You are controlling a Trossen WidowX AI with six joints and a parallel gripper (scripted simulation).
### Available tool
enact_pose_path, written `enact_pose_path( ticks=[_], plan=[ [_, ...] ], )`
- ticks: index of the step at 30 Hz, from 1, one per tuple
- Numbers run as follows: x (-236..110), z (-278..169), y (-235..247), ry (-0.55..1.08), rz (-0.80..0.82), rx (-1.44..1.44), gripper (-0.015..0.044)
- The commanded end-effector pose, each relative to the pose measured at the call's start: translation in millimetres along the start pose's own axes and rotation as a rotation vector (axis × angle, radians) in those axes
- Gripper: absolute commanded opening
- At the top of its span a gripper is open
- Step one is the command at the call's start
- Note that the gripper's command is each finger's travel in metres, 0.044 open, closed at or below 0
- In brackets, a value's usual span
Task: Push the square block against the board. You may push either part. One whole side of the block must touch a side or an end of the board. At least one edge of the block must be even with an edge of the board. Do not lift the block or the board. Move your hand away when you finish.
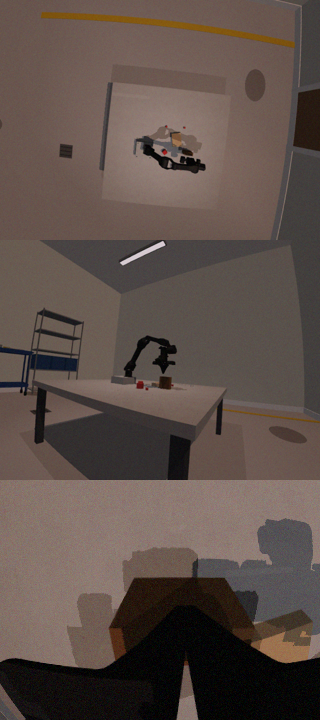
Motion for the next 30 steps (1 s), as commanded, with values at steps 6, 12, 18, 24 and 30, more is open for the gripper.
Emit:
enact_pose_path(
  ticks=[6, 12, 18, 24, 30],
  plan=[
    [43, 3, 0, -0.011, -0.006, 0.012, 0.0],
    [43, -1, 0, -0.011, -0.006, 0.012, 0.0],
    [43, -7, -1, -0.01, -0.006, 0.012, 0.0],
    [43, -14, -2, -0.01, -0.006, 0.012, 0.0],
    [43, -21, -3, -0.009, -0.006, 0.012, 0.0]
  ],
)
Point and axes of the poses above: the point midway between the two fingers, 35 mm back from their tips, its own x axis out along the fingers, its own y axis across the jaws, z = x × y, the point moved 8 cm from there along -x, back along the fingers, and after that the axes turned 12 degrees about x, right-handed, at the moved point
